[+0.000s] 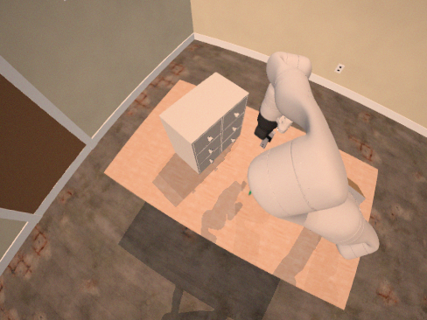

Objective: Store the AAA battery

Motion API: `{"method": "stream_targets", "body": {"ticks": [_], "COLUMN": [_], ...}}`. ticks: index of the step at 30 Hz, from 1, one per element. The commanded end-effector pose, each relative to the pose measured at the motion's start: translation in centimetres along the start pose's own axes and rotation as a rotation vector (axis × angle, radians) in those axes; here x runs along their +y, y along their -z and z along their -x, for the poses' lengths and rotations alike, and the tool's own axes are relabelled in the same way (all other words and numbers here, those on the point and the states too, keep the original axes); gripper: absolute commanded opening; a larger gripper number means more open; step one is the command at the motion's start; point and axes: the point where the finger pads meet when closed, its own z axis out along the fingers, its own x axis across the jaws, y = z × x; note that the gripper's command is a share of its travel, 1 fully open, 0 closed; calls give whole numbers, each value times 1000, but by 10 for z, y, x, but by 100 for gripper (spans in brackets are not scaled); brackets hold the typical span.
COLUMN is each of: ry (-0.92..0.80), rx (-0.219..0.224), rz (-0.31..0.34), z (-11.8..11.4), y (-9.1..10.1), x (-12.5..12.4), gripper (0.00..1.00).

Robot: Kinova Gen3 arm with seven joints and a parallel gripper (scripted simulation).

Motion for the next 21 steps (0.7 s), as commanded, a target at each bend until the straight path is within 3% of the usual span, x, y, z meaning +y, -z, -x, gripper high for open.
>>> {"method": "stream_targets", "body": {"ticks": [1,9,21], "ry": [0,0,0], "rx": [-1,-1,-1], "rz": [2,2,2], "z": [0,0,0], "y": [1,6,35], "x": [0,-2,-19], "gripper": [67,67,67]}}
